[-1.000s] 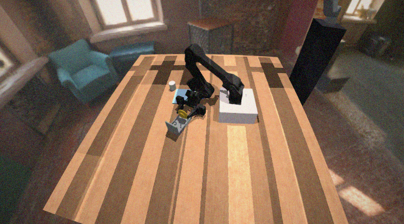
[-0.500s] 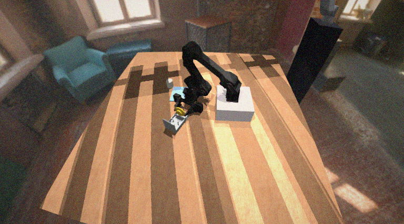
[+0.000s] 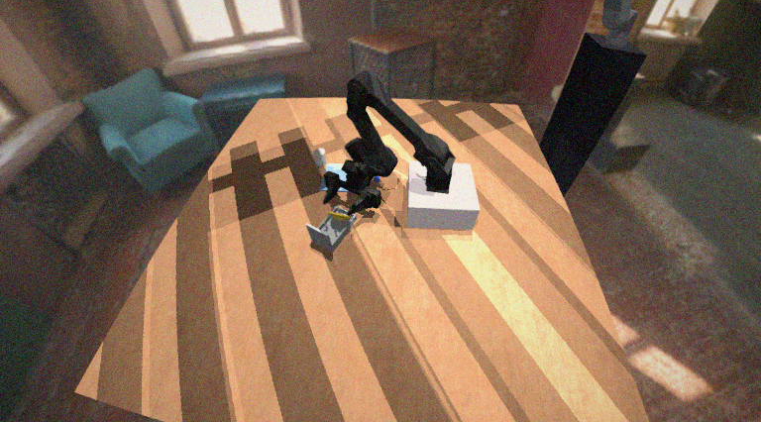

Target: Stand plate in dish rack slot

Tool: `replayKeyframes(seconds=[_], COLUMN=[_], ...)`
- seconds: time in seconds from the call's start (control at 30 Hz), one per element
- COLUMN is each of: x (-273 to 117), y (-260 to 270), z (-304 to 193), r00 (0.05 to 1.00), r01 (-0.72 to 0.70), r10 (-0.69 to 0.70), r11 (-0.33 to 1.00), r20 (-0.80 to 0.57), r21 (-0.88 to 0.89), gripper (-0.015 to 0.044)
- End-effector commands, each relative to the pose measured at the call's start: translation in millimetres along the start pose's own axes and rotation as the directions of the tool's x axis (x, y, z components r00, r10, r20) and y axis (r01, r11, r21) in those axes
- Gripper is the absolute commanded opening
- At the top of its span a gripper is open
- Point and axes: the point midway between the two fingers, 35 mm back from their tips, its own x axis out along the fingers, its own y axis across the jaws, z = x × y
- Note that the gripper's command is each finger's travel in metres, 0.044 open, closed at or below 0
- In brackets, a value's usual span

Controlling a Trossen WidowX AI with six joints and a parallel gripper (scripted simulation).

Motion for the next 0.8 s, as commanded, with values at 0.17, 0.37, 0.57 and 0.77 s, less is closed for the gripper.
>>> replayKeyframes(seconds=[0.17,0.37,0.57,0.77], x=[0.0,-0.2,3.3,5.2], y=[-5.2,-5.8,-33.2,-64.1], z=[69.5,96.1,93.0,89.6], r00=[1.0,1.0,0.994,0.968], r01=[0.004,0.004,0.097,0.224], r10=[-0.004,-0.004,-0.092,-0.19], r11=[1.0,1.0,0.991,0.949], r20=[0.004,0.006,-0.057,-0.167], r21=[-0.011,-0.014,0.094,0.221], gripper=[0.04,0.04,0.04,0.04])
